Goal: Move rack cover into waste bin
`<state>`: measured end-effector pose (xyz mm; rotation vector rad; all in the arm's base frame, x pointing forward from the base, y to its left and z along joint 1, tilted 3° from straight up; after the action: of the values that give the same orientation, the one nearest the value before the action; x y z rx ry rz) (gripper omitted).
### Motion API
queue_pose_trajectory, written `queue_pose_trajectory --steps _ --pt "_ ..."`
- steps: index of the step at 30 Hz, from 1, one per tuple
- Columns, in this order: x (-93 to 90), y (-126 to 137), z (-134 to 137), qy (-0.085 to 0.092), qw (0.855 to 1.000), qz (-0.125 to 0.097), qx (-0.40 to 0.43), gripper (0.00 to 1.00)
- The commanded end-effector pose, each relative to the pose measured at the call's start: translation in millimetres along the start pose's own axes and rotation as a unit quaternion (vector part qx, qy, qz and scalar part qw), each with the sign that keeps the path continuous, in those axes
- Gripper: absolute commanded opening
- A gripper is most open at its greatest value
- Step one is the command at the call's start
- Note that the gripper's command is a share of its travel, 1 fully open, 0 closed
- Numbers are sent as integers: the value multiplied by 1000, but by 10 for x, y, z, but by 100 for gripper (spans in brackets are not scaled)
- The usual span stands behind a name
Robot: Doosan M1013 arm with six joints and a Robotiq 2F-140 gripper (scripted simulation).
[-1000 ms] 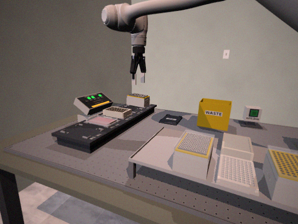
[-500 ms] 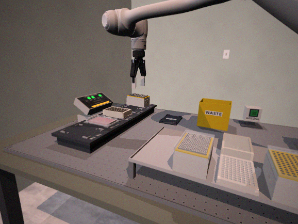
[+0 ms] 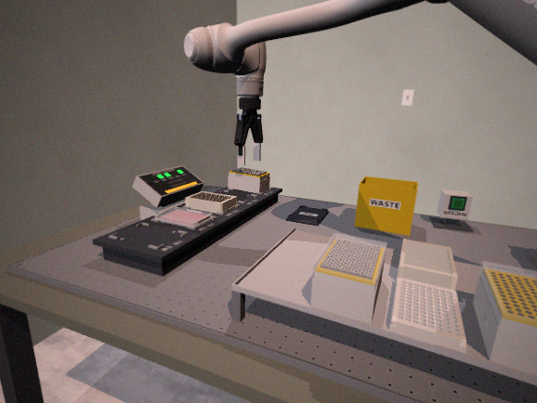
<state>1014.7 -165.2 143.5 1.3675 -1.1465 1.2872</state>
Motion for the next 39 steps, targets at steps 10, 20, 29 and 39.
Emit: queue_pose_trajectory --steps 10,20,29,39 --pt "-198 1 0 0 1000 0 0 77" --pt "-331 1 0 0 1000 0 0 77" --pt "-464 1 0 0 1000 0 0 77" --pt "-614 1 0 0 1000 0 0 77"
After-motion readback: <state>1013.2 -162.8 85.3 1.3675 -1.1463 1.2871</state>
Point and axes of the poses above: the point where the finger pads meet when closed, its own x axis back along the fingers, its own z axis across the jaws, y = z × x, the point moved 10 cm from there along x, back along the fingers, and after that the axes turned 5 degrees about x, right-handed, at the moved point
